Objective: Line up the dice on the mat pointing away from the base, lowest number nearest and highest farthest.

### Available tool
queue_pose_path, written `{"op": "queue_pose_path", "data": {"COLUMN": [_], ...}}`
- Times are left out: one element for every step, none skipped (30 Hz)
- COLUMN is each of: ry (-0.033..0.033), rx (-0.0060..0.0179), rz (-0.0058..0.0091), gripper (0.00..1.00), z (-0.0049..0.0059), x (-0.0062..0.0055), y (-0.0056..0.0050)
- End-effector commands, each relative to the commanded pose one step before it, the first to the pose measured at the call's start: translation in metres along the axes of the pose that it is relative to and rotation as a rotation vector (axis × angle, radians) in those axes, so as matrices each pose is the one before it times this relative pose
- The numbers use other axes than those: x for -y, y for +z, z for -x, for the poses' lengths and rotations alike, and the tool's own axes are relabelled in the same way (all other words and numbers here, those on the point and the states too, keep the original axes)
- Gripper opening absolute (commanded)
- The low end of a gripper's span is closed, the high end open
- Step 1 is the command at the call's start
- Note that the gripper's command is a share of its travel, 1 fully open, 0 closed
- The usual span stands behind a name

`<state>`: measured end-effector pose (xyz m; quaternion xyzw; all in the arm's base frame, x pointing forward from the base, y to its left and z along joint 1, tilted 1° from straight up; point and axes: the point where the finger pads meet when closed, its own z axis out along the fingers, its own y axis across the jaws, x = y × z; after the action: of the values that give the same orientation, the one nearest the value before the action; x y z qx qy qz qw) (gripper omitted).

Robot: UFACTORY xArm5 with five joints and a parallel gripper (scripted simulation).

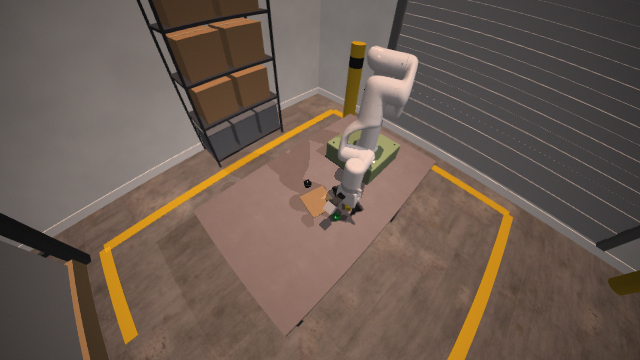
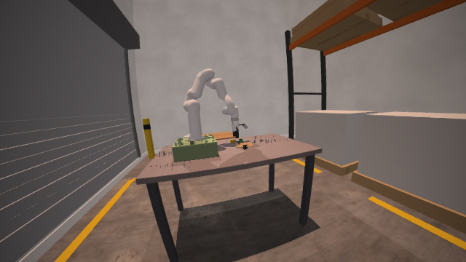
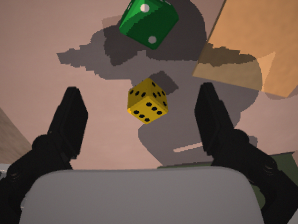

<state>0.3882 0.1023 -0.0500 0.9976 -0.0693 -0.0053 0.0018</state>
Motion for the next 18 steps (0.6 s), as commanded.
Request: {"op": "queue_pose_path", "data": {"ry": [0.00001,0.0,0.0,0.0,0.0,0.00001,0.00001,0.0,0.0,0.0,0.0,0.0,0.0,0.0,0.0,0.0,0.0,0.0], "rx": [-0.00296,0.0,-0.00001,-0.00003,-0.00005,-0.00008,-0.0001,0.0,0.0,0.0,0.0,0.0,0.0,0.0,0.0,0.0,0.0,0.0], "rz": [-0.00125,0.0,-0.00001,-0.00001,-0.00002,-0.00003,-0.00004,0.0,0.0,0.0,0.0,0.0,0.0,0.0,0.0,0.0,0.0,0.0], "gripper": [1.0,1.0,1.0,1.0,1.0,1.0,1.0,1.0,1.0,1.0,1.0,1.0,1.0,1.0,1.0,1.0,1.0,1.0], "z": [-0.00121,0.0,-0.00001,-0.00002,-0.00002,-0.00002,0.0,-0.00004,0.00002,-0.00005,0.0,0.0,-0.00002,0.0,-0.00003,-0.00004,-0.00003,-0.00001], "x": [0.0005,0.0,-0.00001,-0.00002,-0.00004,-0.00007,-0.0001,-0.00002,-0.00006,-0.00004,0.0,0.0,-0.00005,-0.00006,-0.00006,-0.00005,-0.00006,-0.00006], "y": [-0.00094,-0.00006,-0.00041,-0.00102,-0.00181,-0.0027,-0.00362,-0.00461,-0.00545,-0.00628,0.0,0.0,-0.00693,-0.00742,-0.00776,-0.00791,-0.00778,-0.00737]}}
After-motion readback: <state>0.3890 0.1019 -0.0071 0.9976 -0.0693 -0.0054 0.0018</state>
